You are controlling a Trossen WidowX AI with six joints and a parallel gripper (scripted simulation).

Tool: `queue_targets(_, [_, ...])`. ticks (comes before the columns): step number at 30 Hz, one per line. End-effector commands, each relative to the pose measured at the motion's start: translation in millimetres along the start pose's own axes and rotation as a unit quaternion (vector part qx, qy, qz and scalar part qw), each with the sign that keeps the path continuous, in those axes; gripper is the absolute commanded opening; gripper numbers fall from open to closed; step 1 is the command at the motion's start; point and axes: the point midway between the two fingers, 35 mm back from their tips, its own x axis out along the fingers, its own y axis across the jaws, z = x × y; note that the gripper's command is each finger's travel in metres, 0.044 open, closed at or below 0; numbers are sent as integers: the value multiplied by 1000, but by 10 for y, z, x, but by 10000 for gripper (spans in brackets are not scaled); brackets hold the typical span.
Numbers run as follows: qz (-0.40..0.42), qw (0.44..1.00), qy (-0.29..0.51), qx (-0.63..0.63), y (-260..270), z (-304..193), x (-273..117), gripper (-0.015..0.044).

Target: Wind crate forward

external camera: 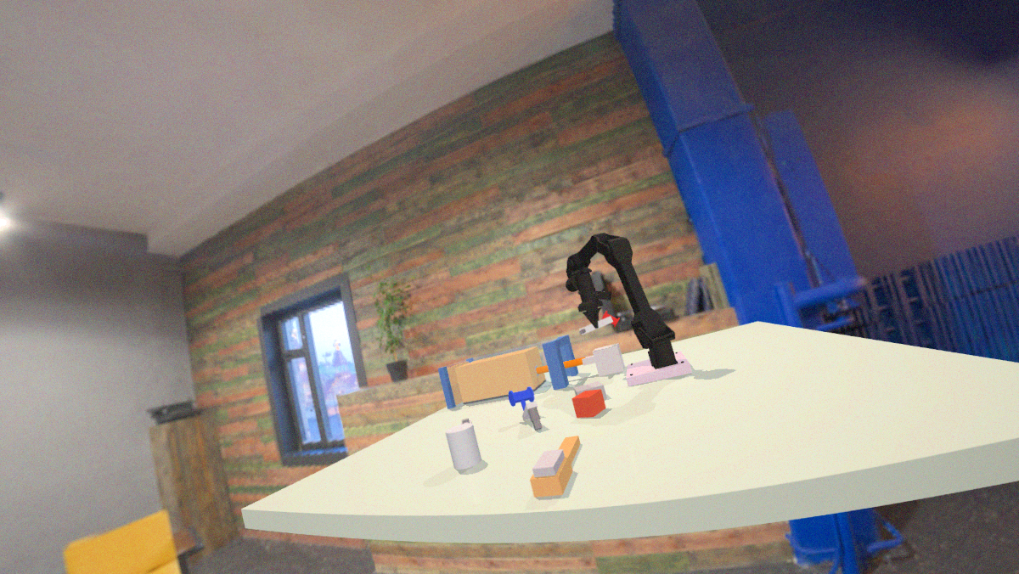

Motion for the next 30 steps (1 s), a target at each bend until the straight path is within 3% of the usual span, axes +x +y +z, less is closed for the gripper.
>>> queue_targets(1, [-9, 997, -2, 78, 50, 141, 15, 0])
queue_targets(12, [13, 997, -7, 73, 63, 143, 22, 0])
queue_targets(30, [172, 982, -21, 72, 65, 141, 24, 0])
